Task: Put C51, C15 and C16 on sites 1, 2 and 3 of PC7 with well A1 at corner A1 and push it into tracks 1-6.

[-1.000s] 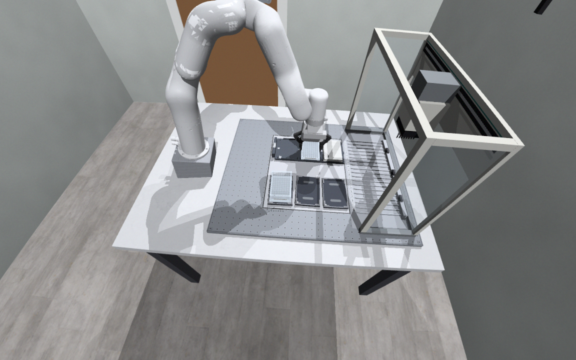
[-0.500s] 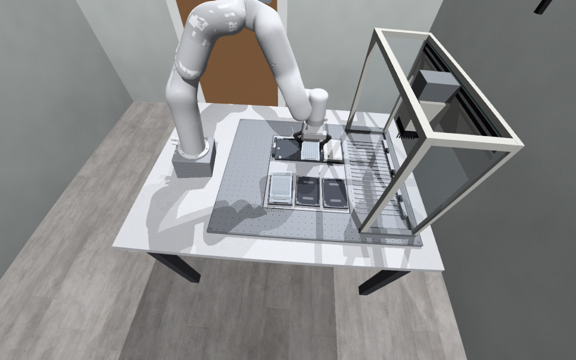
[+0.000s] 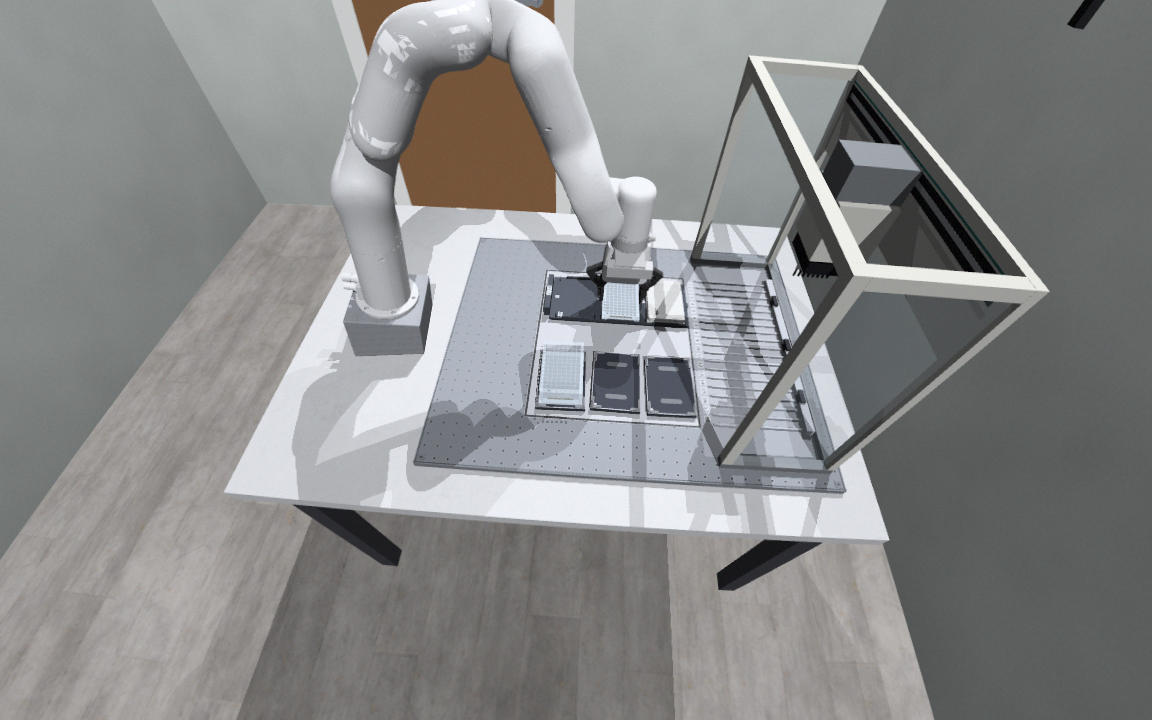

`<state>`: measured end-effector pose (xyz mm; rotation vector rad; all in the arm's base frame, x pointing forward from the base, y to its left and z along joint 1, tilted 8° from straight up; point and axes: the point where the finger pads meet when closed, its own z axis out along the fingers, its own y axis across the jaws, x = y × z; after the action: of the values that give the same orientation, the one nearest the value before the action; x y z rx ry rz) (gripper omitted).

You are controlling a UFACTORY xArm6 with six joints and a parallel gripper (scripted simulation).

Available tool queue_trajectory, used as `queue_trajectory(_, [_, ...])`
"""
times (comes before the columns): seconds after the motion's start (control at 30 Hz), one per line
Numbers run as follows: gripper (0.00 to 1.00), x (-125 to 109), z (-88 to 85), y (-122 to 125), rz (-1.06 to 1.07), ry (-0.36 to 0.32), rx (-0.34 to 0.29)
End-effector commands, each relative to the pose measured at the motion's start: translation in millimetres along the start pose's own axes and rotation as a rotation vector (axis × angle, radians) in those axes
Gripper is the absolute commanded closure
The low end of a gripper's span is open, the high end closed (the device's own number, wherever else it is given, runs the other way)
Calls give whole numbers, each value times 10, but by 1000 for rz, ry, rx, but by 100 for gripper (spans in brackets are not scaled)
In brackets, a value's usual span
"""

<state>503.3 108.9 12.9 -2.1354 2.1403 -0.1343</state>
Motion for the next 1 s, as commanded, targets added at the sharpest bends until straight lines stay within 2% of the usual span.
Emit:
queue_trajectory(0.0, [0,-4,-15,-17,0,-1,4])
queue_trajectory(0.1, [0,-4,-15,-17,0,-1,4])
queue_trajectory(0.97, [0,-4,-398,-17,0,-1,4])
